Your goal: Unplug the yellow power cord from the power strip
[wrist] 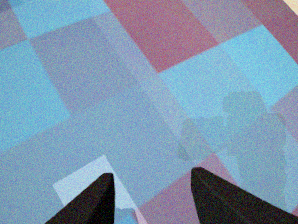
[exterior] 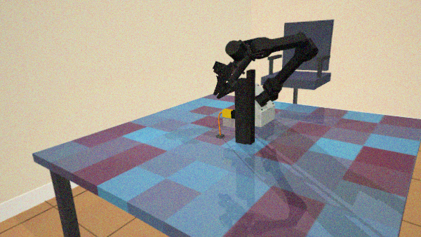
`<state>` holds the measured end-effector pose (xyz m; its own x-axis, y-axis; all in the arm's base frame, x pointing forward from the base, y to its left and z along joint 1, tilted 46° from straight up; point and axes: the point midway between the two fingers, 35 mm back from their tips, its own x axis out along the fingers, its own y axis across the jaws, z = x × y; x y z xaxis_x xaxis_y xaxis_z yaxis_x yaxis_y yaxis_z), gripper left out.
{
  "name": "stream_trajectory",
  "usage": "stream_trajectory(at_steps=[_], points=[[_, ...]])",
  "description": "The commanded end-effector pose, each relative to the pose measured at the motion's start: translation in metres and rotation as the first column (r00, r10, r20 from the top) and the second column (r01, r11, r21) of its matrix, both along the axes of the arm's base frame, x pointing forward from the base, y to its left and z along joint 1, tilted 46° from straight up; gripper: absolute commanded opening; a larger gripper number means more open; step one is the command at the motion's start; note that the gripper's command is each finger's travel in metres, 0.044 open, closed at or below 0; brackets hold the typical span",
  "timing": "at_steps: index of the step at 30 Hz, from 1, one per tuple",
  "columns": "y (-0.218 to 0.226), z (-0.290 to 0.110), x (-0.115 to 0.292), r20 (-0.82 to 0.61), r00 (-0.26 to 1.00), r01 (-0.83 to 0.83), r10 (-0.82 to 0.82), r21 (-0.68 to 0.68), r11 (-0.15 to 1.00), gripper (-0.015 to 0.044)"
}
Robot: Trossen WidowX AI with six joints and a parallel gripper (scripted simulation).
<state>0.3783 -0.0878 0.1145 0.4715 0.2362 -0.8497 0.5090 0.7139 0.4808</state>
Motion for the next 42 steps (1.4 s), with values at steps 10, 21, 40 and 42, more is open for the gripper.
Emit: stream_trajectory(at_steps=[10,21,40,42], points=[[-0.009,-0.122,-0.097,-0.751,0.633,0.614,-0.188,0.339,0.713,0.0160],[-0.006,-0.129,-0.108,-0.820,0.548,0.689,-0.165,0.330,0.646,0.0160],[0.013,-0.109,-0.109,-0.821,0.547,0.689,-0.164,0.330,0.645,0.0160],[0.016,-0.107,-0.109,-0.821,0.547,0.689,-0.164,0.331,0.645,0.0160]])
